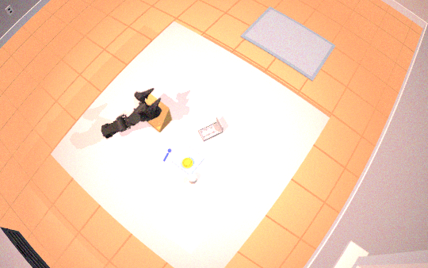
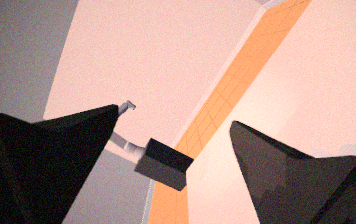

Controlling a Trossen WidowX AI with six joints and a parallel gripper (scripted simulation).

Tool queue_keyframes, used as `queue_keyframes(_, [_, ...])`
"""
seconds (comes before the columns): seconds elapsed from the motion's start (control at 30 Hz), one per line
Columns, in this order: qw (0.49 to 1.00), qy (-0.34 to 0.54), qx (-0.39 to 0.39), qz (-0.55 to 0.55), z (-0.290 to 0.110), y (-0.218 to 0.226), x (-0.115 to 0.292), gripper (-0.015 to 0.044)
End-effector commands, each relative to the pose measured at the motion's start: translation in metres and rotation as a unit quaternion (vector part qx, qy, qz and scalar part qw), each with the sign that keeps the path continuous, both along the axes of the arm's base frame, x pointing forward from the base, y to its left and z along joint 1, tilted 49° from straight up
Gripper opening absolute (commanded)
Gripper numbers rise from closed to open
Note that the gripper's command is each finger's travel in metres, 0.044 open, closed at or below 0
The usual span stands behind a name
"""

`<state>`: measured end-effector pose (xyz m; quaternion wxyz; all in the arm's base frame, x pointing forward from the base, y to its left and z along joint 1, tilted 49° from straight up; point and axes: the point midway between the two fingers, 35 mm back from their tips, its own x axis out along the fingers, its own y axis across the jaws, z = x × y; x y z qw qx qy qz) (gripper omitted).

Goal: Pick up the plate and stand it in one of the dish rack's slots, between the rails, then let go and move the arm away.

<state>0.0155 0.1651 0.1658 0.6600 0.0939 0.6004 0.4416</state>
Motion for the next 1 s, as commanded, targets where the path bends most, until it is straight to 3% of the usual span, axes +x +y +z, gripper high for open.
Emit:
queue_keyframes(0.0, [1.000,-0.001,-0.002,-0.002,0.000,0.000,0.001,0.0400])
queue_keyframes(0.47, [0.974,-0.099,-0.160,-0.129,-0.012,-0.002,0.097,0.0400])
queue_keyframes(0.97, [0.890,-0.160,-0.370,-0.213,-0.037,-0.048,0.204,0.0400])
